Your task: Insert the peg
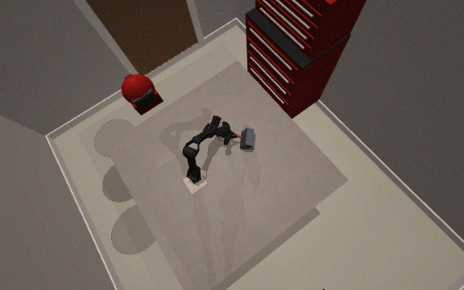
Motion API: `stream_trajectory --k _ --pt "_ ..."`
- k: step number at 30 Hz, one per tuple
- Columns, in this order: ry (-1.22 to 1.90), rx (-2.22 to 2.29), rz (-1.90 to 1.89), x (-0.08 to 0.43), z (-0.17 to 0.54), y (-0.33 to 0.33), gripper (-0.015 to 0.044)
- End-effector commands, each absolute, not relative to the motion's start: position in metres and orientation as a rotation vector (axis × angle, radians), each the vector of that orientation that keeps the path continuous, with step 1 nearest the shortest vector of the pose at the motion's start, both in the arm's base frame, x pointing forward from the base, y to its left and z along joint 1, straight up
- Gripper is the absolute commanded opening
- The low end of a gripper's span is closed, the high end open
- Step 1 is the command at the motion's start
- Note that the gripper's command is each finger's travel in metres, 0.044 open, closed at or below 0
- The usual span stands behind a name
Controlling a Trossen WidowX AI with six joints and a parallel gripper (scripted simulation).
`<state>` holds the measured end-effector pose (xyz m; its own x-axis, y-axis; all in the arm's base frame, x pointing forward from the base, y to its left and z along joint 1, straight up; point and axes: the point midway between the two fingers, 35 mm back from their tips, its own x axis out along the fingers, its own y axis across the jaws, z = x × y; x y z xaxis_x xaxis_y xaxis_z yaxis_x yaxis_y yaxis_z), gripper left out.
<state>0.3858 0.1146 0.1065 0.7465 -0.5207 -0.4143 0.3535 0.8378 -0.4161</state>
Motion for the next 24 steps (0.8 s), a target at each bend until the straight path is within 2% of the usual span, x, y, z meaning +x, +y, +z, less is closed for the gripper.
stream_trajectory --k 1,24 --pt "0.543 -0.318 -0.489 0.3858 0.1077 0.1149 0.0000" --pt "0.543 -0.319 -0.489 0.3863 0.1038 0.1130 0.0000"
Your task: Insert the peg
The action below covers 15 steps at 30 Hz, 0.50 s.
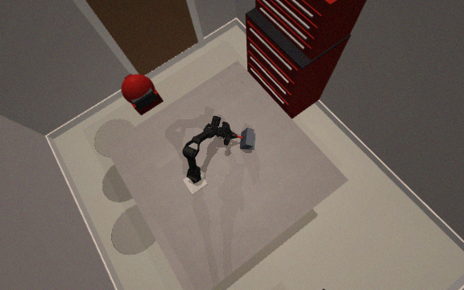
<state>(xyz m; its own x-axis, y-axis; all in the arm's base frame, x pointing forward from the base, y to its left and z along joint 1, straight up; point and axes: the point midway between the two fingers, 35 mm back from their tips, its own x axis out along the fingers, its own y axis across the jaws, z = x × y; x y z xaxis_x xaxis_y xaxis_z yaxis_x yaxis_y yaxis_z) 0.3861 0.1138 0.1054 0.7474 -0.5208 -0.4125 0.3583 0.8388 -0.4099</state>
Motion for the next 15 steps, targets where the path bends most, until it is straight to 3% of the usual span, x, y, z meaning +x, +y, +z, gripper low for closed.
stream_trajectory --k 1,15 --pt "0.543 -0.319 -0.489 0.3865 0.1035 0.1128 0.0000" --pt "0.542 -0.319 -0.489 0.3928 0.0992 0.1085 0.0000"
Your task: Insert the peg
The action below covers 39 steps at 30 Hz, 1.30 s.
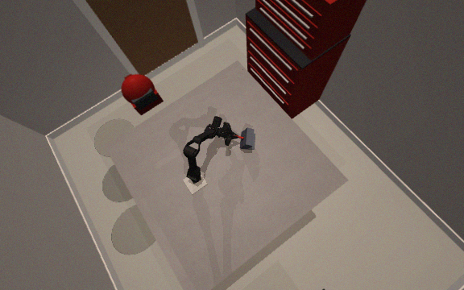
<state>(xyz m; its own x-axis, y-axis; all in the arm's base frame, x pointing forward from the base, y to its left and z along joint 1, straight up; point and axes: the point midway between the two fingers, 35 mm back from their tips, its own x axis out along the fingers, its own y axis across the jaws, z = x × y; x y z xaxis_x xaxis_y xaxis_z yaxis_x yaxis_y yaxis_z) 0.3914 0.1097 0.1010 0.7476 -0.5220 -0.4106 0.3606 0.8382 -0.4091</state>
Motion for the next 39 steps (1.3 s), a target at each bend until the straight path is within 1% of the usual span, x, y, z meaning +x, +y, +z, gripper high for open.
stream_trajectory --k 1,39 --pt "0.542 -0.319 -0.489 0.393 0.099 0.108 0.0000" --pt "0.540 -0.320 -0.490 0.411 0.090 0.096 0.0000"
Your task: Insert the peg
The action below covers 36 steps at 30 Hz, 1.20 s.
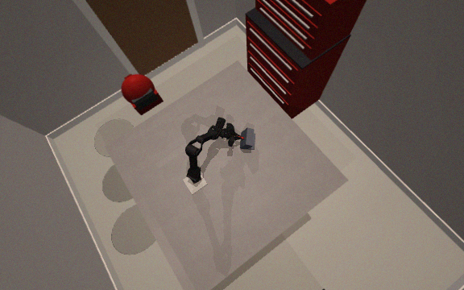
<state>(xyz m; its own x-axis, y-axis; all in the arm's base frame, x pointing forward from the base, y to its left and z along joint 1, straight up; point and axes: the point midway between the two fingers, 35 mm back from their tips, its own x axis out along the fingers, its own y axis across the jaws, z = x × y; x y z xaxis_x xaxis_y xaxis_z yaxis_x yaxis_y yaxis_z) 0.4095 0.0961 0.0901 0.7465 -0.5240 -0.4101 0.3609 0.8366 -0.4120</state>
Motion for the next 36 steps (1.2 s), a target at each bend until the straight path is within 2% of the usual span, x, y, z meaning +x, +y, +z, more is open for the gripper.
stream_trajectory --k 1,10,27,36 --pt "0.540 -0.320 -0.490 0.411 0.090 0.096 0.0000" --pt "0.540 -0.319 -0.493 0.410 0.090 0.096 0.0000" --pt "0.543 -0.318 -0.493 0.407 0.091 0.099 0.0440" --pt "0.551 -0.315 -0.491 0.397 0.095 0.108 0.0440"
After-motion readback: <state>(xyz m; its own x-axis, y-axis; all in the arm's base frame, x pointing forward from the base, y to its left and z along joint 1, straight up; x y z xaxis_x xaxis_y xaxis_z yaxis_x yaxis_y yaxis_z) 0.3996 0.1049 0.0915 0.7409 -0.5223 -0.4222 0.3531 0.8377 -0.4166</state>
